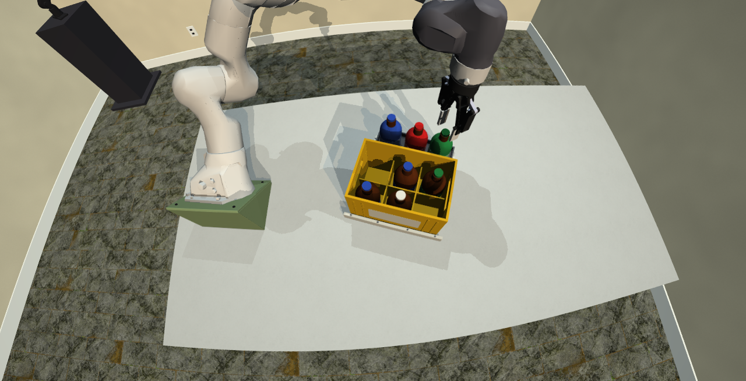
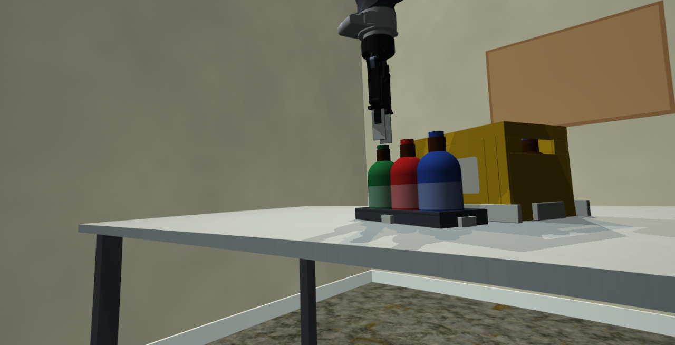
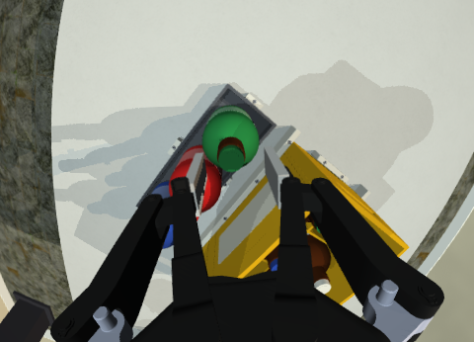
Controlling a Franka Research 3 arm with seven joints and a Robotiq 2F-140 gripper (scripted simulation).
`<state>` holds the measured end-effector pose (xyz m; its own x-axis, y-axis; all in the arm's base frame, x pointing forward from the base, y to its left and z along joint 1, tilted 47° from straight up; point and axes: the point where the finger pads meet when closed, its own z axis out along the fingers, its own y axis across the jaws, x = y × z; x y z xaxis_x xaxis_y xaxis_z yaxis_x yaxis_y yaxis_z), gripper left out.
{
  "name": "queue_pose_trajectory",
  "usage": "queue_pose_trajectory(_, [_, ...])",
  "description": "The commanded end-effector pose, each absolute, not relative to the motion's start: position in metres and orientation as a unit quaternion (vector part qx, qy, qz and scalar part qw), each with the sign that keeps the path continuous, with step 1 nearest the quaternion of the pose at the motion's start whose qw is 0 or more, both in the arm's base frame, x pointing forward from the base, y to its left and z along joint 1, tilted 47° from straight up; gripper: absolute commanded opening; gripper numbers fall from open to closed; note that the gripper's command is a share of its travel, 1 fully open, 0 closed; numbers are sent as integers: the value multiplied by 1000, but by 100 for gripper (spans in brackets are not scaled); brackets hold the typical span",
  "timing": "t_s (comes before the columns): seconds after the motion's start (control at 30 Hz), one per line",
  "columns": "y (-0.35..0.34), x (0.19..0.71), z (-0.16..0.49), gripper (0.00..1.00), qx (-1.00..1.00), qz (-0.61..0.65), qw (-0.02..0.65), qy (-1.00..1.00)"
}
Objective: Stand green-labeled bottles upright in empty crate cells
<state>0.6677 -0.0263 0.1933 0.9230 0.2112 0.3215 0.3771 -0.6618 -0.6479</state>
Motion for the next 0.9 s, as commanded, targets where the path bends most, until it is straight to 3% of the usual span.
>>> queue_pose_trajectory(0.0, [-20,670,190,38,-904,-112,379,-164])
queue_pose_trajectory(0.87, [-3,671,173,38,-904,-112,379,-164])
